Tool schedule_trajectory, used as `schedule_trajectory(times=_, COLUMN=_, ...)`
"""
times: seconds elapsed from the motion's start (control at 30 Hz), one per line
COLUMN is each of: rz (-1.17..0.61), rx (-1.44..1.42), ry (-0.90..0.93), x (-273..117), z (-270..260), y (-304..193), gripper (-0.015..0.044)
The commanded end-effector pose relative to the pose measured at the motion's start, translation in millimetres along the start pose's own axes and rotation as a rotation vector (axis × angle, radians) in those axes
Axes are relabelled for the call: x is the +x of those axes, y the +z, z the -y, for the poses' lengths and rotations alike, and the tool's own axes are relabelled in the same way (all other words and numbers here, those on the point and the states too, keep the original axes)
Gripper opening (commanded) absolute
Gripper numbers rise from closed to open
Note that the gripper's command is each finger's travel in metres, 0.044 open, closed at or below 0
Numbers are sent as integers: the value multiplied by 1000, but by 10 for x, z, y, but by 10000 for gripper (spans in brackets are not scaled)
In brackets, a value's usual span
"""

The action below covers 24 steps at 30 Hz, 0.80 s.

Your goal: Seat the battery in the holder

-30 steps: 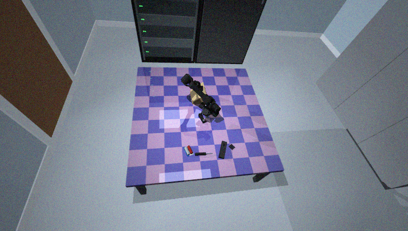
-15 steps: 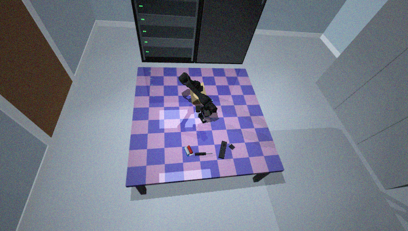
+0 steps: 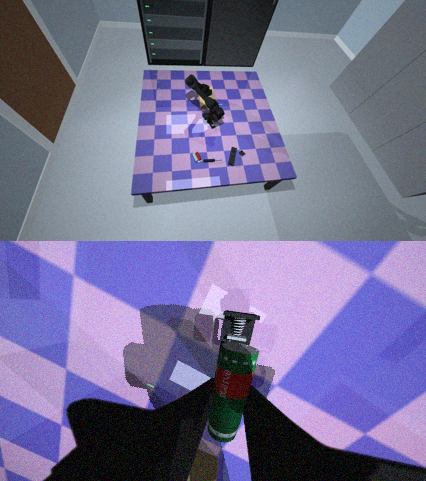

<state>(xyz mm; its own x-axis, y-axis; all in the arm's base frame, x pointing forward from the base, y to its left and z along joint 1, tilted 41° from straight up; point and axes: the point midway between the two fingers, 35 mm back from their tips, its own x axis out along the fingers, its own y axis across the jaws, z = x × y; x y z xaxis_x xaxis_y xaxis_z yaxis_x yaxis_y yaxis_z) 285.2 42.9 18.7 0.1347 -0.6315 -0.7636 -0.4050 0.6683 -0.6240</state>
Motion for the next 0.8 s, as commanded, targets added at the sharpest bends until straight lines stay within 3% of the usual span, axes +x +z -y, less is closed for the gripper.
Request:
schedule_trajectory(times=0.0, rz=-3, rx=-22, ry=-1, x=1, z=8, y=-7, gripper=79)
schedule_trajectory(times=0.57, rz=-253, rx=-5, ry=-2, x=385, z=19, y=-66, gripper=79)
schedule_trajectory(times=0.77, rz=-266, rx=-2, ry=1, x=400, z=21, y=-67, gripper=79)
